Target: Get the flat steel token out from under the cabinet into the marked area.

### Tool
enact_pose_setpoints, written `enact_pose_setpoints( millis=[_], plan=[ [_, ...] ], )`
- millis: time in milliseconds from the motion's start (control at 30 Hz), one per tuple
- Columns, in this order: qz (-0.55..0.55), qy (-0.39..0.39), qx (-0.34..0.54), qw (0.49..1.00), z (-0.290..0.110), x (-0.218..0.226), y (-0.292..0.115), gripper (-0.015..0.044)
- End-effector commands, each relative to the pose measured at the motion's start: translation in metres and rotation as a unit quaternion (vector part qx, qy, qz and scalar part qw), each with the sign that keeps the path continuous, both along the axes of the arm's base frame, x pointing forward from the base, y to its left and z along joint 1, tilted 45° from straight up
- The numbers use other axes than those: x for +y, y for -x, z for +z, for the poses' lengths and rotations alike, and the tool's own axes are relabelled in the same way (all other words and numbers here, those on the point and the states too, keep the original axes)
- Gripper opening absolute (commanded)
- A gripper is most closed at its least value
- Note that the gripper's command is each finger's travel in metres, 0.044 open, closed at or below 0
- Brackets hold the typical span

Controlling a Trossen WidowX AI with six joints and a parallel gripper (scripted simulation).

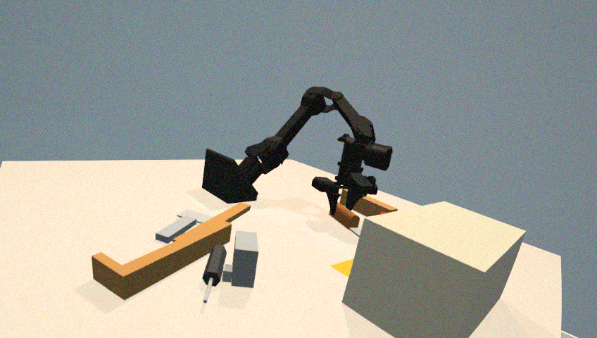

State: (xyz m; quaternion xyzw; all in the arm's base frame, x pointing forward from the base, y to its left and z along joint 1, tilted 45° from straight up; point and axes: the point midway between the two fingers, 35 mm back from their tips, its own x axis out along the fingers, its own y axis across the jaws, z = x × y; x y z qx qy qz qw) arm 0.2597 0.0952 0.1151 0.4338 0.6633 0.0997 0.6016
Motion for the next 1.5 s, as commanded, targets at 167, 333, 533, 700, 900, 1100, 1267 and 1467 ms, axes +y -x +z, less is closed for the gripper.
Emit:
enact_pose_setpoints(
  millis=[167,333,533,700,900,1100,1267,1467],
  plan=[
    [0.001,0.000,-0.002,1.000,-0.0009,0.0012,-0.0005,0.0270],
    [0.001,0.000,-0.003,1.000,-0.0010,0.0015,-0.0004,0.0270],
    [0.000,0.000,-0.003,1.000,-0.0015,0.0025,-0.0005,0.0244],
    [0.000,0.000,-0.003,1.000,-0.0015,0.0025,-0.0005,0.0152],
    [0.000,0.000,-0.003,1.000,-0.0015,0.0025,-0.0005,0.0112],
    [0.000,0.000,-0.003,1.000,-0.0014,0.0026,-0.0004,0.0000],
    [0.002,0.000,-0.005,1.000,-0.0019,0.0016,-0.0028,0.0000],
    [0.008,0.001,-0.011,1.000,-0.0033,-0.0008,-0.0089,0.0000]
  ],
)
